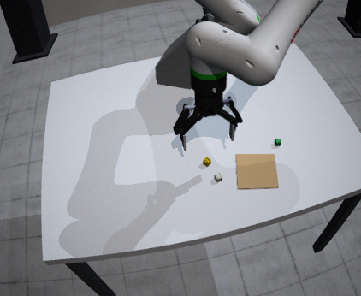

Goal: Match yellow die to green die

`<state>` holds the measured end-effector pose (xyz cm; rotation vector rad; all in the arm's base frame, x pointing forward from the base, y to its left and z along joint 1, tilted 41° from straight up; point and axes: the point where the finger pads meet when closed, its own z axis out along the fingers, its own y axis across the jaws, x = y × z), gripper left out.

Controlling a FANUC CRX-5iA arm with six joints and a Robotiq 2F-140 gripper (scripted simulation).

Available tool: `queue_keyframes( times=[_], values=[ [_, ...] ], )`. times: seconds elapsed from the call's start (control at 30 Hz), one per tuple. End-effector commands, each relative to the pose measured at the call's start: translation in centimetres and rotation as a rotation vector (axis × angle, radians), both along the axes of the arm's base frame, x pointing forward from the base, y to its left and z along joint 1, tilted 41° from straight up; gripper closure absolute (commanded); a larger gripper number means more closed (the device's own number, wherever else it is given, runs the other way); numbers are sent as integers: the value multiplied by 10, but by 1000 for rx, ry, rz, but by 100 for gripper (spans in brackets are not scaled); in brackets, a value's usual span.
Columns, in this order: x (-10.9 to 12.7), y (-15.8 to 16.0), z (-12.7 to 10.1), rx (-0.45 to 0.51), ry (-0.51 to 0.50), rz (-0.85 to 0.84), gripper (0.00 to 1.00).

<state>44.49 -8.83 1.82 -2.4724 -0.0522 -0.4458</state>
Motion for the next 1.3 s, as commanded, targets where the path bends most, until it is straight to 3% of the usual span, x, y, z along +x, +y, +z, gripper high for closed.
queue_keyframes(
  times=[0.0,0.27,1.27],
  values=[
    [7,12,-15,0,-1,-1,0],
    [19,35,-45,0,-1,-1,0],
    [20,36,-46,0,-1,-1,0]
  ],
)
